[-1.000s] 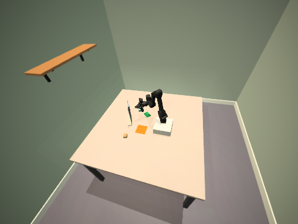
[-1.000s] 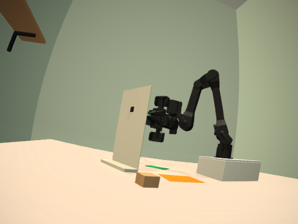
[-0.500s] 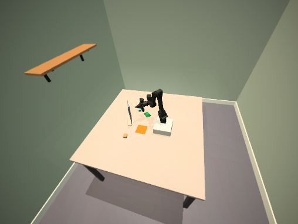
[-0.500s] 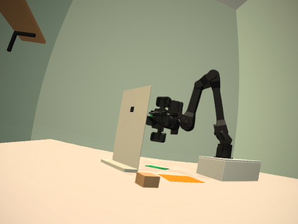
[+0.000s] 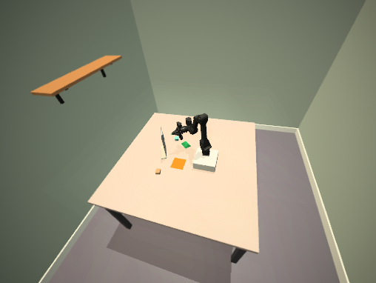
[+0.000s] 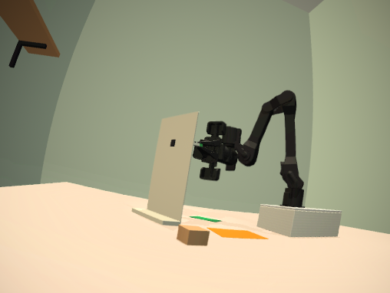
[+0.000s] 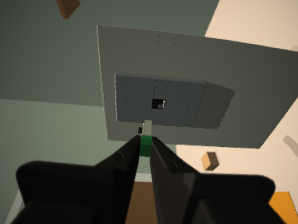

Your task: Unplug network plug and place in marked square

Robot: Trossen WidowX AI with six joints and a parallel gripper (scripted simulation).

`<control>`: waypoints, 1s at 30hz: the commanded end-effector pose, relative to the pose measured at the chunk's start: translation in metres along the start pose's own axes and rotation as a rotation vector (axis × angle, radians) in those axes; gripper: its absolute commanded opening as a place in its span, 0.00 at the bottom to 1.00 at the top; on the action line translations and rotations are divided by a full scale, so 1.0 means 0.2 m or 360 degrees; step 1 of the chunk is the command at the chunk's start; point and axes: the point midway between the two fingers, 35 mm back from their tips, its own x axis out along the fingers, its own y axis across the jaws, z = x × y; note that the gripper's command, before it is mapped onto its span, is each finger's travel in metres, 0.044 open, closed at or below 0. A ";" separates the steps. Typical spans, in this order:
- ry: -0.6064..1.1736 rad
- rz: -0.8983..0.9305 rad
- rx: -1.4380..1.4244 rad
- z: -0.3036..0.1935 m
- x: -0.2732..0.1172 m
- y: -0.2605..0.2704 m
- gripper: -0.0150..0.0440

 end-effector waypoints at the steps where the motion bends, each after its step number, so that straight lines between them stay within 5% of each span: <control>1: 0.0001 0.0002 -0.0016 0.00 -0.01 0.05 0.25; 19: 0.0001 -0.0001 -0.0013 -0.05 -0.07 0.20 0.25; 30: -0.0022 -0.0072 0.0084 -0.09 0.08 0.14 0.25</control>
